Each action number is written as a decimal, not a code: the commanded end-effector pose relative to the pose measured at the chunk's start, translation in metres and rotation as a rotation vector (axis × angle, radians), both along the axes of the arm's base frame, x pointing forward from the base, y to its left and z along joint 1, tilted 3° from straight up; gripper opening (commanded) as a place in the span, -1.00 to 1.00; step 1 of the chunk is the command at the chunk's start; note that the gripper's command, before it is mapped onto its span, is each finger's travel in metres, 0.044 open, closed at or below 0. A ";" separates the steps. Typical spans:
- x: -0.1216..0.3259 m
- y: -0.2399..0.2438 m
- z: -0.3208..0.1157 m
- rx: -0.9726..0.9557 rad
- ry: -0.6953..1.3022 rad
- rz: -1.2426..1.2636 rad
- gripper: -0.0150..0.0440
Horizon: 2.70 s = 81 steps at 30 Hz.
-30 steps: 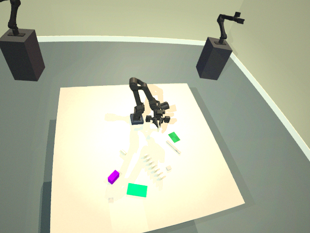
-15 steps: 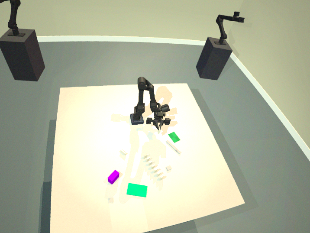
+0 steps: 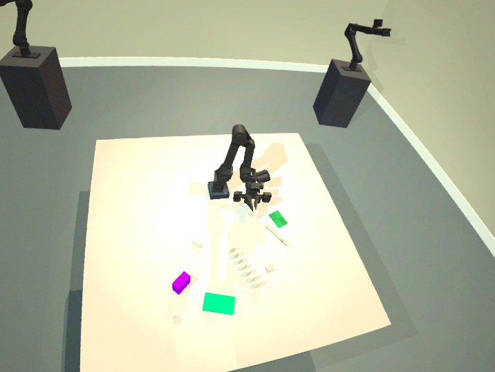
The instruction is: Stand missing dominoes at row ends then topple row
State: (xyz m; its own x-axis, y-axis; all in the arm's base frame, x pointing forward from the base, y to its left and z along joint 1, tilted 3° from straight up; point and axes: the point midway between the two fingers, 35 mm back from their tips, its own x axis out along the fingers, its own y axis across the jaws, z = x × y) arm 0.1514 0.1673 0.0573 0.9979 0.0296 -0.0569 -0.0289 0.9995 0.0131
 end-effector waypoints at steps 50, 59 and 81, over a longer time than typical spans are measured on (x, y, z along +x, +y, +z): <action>0.000 -0.021 -0.052 -0.014 0.000 0.000 0.13; 0.000 -0.021 -0.052 -0.014 0.000 0.000 0.93; 0.049 0.021 -0.024 -0.438 0.285 0.039 1.00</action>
